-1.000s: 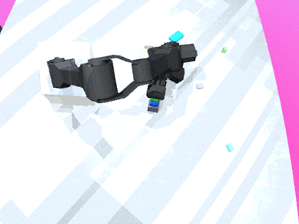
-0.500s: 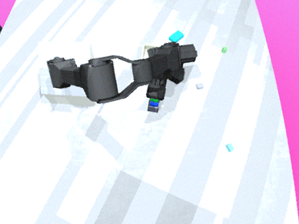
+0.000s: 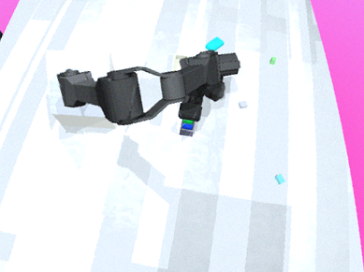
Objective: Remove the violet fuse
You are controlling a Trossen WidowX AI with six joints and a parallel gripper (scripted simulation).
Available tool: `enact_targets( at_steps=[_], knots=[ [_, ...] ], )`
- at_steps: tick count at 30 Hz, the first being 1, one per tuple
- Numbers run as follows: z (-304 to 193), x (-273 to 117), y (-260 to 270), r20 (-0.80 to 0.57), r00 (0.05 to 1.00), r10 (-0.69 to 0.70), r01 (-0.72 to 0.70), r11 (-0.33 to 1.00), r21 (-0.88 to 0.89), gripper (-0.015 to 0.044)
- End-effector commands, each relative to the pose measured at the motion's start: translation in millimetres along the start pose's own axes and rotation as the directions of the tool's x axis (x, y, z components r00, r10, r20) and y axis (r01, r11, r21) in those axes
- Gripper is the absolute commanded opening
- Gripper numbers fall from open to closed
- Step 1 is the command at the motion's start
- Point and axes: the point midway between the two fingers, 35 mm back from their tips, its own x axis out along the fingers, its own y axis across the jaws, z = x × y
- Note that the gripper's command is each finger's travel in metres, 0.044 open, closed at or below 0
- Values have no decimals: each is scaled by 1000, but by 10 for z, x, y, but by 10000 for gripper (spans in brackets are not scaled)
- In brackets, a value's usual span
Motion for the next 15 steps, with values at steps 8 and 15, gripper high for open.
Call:
enact_targets(
  at_steps=[8, 15],
  knots=[
    [3, -56, 2, 0, 1000, 0, 0, 1000, 4, 0],
    [4, -90, 3, 0, 1000, 0, 0, 1000, 4, 0]
  ],
)
